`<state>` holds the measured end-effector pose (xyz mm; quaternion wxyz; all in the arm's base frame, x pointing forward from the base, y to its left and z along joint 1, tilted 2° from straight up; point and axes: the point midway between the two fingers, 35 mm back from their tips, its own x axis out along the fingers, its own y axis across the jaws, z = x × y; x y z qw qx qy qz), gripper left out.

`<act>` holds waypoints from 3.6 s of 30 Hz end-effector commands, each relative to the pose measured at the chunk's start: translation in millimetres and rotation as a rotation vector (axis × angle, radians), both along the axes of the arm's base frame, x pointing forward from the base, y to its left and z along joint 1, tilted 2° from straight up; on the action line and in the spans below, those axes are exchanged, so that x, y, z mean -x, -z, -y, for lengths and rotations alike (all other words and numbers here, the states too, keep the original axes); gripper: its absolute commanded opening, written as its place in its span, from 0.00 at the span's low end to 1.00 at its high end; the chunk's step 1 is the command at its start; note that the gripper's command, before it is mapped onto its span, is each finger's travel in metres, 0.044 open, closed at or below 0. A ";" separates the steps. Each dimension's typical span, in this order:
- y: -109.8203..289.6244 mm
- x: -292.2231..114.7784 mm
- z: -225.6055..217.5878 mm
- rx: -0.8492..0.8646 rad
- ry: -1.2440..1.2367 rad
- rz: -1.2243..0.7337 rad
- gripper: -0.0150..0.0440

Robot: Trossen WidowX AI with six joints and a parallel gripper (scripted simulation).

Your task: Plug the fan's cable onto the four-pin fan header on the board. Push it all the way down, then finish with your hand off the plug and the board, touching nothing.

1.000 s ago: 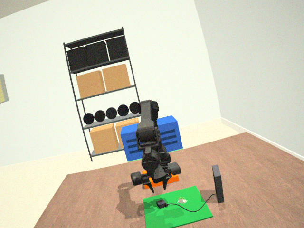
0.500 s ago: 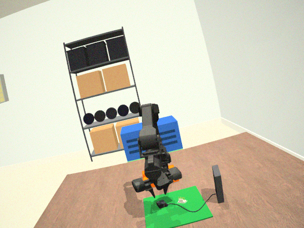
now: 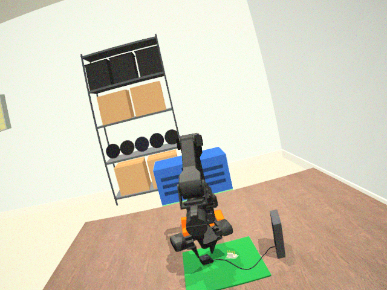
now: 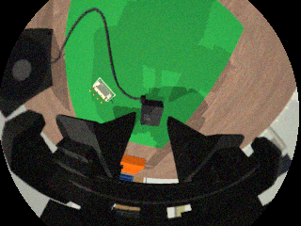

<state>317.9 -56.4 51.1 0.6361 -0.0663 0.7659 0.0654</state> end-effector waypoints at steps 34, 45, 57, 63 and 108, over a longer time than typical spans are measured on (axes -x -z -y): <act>22.8 -0.4 -0.6 0.000 -0.002 -0.002 0.25; -11.1 0.5 0.6 0.001 -0.003 -0.004 0.25; -44.3 5.0 1.2 0.002 -0.004 -0.006 0.25; -44.2 -2.1 -0.2 -0.023 -0.115 0.028 0.25; -27.8 -38.1 -13.5 -0.287 -0.815 0.297 0.25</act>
